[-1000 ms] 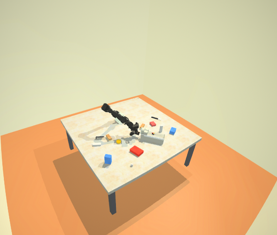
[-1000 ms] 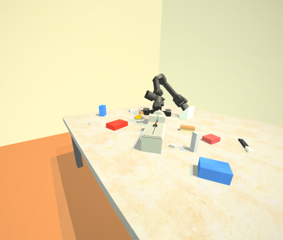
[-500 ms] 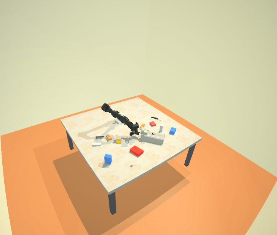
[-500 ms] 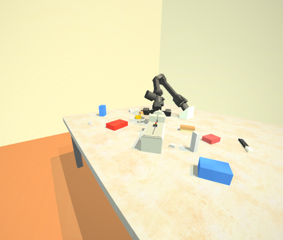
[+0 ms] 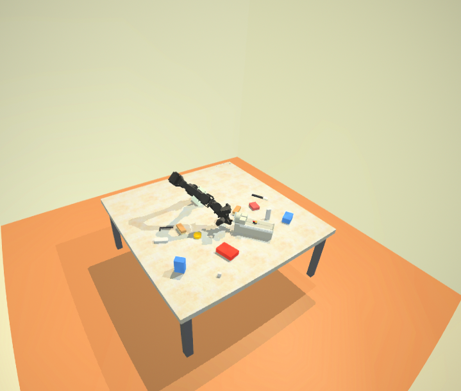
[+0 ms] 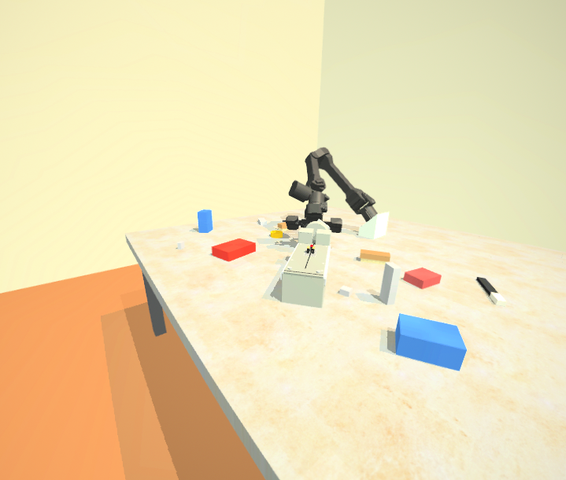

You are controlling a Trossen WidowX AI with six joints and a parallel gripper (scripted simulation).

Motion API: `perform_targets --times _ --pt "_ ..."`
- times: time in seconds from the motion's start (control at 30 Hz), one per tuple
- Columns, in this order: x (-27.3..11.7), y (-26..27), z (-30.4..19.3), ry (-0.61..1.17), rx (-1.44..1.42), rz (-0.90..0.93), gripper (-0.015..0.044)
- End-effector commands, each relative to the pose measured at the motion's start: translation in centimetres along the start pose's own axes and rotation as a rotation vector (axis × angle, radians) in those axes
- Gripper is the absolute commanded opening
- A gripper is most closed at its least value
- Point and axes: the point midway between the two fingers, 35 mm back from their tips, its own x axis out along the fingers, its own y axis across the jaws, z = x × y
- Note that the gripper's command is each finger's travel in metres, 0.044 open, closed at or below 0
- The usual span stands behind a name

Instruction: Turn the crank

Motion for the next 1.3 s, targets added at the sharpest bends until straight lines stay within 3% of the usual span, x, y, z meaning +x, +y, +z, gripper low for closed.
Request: perform_targets --times 0.0,1.27 --pt "-0.41 -0.76 0.35 -0.01 0.003 -0.02 0.0" --pt "-0.62 -0.94 0.5 -0.01 0.003 -0.02 0.0"
